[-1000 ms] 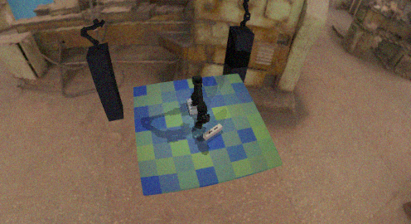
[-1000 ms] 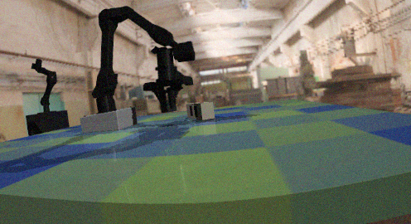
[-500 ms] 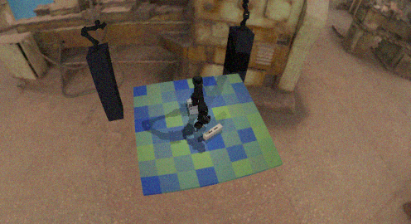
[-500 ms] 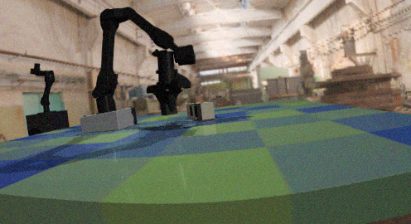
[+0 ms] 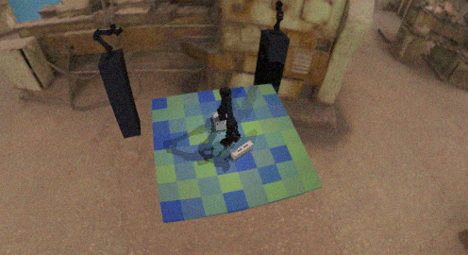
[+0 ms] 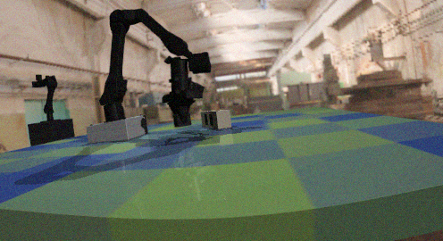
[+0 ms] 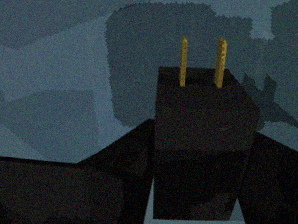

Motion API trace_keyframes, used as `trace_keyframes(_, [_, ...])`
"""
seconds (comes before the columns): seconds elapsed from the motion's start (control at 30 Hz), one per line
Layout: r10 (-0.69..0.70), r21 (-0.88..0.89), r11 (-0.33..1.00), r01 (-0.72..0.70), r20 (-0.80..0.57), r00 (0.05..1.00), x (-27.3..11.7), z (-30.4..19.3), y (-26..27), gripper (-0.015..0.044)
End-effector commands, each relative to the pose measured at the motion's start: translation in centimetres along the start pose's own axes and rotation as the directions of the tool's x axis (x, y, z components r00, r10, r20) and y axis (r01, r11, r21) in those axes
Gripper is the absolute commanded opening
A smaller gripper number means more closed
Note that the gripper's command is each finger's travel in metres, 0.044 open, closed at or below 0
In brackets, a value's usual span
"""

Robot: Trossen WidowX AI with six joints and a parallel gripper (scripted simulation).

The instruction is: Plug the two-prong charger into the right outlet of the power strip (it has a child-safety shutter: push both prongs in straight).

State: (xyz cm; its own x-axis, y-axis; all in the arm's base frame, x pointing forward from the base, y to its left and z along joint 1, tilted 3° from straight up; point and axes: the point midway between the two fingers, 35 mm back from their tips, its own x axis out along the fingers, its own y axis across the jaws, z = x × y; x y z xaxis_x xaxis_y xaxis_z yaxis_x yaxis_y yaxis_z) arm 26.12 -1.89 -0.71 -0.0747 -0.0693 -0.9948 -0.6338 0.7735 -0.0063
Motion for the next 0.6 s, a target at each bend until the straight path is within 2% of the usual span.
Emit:
trace_keyframes(0.0, [0.008,0.064,0.998,-0.008,0.003,1.000,0.31,0.15,0.34,0.0000])
trace_keyframes(0.33, [0.017,0.194,0.981,-0.017,0.001,1.000,0.94,0.36,0.91,0.0000])
trace_keyframes(0.57, [0.017,0.203,0.979,-0.017,0.001,1.000,0.91,0.86,0.72,0.0000])
